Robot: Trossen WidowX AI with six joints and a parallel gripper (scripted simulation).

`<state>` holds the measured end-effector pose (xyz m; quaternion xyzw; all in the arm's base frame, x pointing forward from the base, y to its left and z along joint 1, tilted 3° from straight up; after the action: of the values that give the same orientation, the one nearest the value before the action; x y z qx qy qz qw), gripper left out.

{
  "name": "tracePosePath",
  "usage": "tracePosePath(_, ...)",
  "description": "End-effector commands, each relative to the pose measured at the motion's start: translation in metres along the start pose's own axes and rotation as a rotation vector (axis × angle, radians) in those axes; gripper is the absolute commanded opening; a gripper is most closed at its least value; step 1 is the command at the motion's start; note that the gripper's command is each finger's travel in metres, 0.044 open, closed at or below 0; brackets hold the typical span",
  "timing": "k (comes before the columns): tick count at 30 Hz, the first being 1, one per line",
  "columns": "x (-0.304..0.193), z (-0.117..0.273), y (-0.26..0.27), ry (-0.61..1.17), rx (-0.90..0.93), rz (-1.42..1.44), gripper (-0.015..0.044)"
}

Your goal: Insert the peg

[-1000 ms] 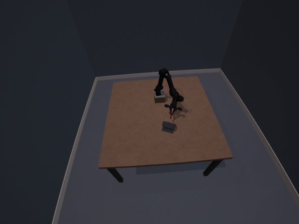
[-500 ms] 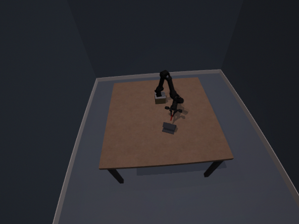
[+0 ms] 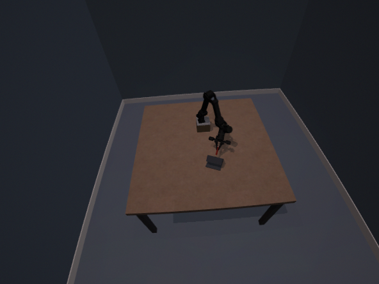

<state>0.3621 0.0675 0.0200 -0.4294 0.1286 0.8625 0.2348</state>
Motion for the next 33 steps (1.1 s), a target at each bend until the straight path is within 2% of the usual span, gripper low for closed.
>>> tracePosePath(1, 0.0025, -0.0065, -0.0001, -0.004, 0.0, 0.007, 0.0)
tracePosePath(33, 0.0033, -0.0088, 0.0003, 0.001, 0.0, 0.0, 0.0)
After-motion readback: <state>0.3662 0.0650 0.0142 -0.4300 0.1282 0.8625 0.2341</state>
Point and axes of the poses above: the point midway between the two fingers, 35 mm back from their tips, its own z axis back along the fingers, its own y axis across the jaws, x = y × z, the point moved 2 cm from there along z, back along the fingers, and after that the axes turned 1 degree about z, right-handed, at the moved point
